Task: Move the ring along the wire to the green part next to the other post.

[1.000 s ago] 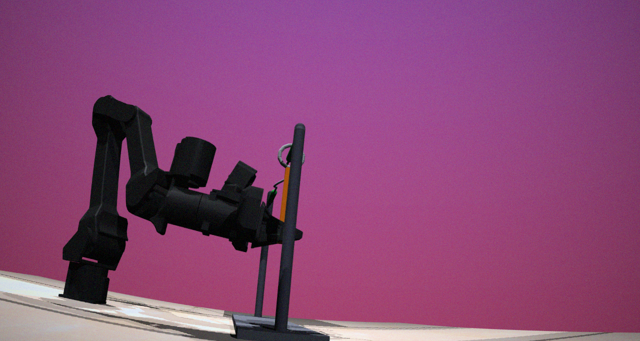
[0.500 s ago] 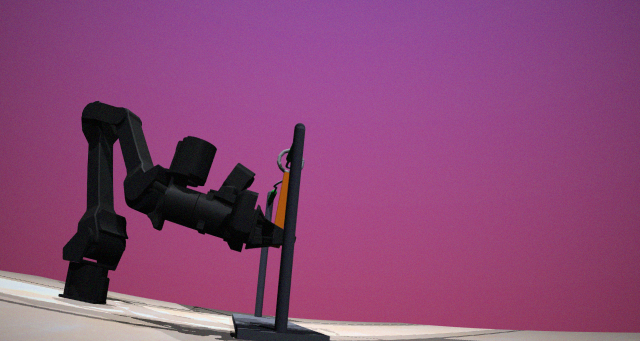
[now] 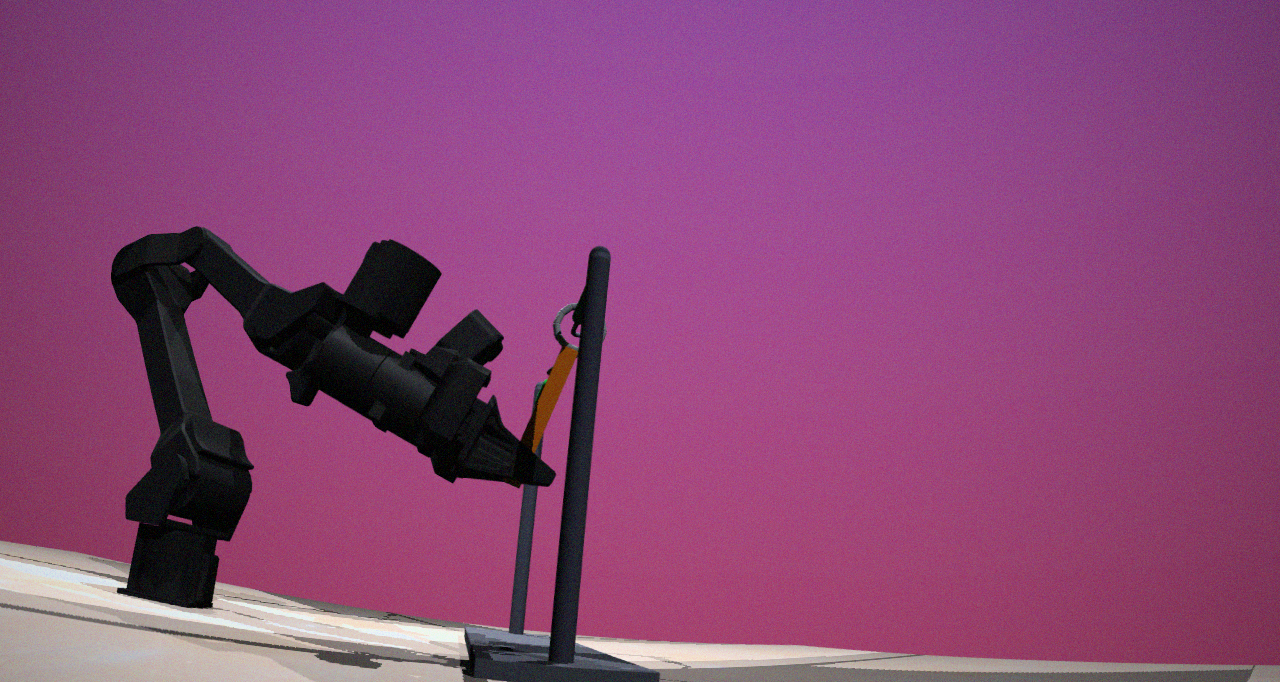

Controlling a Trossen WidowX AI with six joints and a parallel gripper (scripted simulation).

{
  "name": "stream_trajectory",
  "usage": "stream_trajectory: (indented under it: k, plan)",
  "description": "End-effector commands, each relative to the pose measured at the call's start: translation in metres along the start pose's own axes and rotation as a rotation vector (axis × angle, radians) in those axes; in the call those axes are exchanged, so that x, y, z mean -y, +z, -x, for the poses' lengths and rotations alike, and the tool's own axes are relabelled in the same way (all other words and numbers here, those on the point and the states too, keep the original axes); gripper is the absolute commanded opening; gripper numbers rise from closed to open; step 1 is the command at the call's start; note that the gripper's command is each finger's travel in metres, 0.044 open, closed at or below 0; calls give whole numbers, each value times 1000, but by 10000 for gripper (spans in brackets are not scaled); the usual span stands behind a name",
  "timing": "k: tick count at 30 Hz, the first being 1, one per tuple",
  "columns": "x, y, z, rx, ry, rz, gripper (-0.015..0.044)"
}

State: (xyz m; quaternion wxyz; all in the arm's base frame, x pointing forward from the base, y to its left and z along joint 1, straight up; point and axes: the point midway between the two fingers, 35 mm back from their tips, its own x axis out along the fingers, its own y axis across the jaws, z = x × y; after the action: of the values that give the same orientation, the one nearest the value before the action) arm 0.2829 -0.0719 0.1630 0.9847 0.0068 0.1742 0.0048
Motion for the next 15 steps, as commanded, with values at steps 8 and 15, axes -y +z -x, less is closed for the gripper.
stream_trajectory:
  k: [8,15]
  plan:
    - [-17,5,23,-165,-44,-44,-150]
    - [-35,8,35,-278,-94,-128,-150]
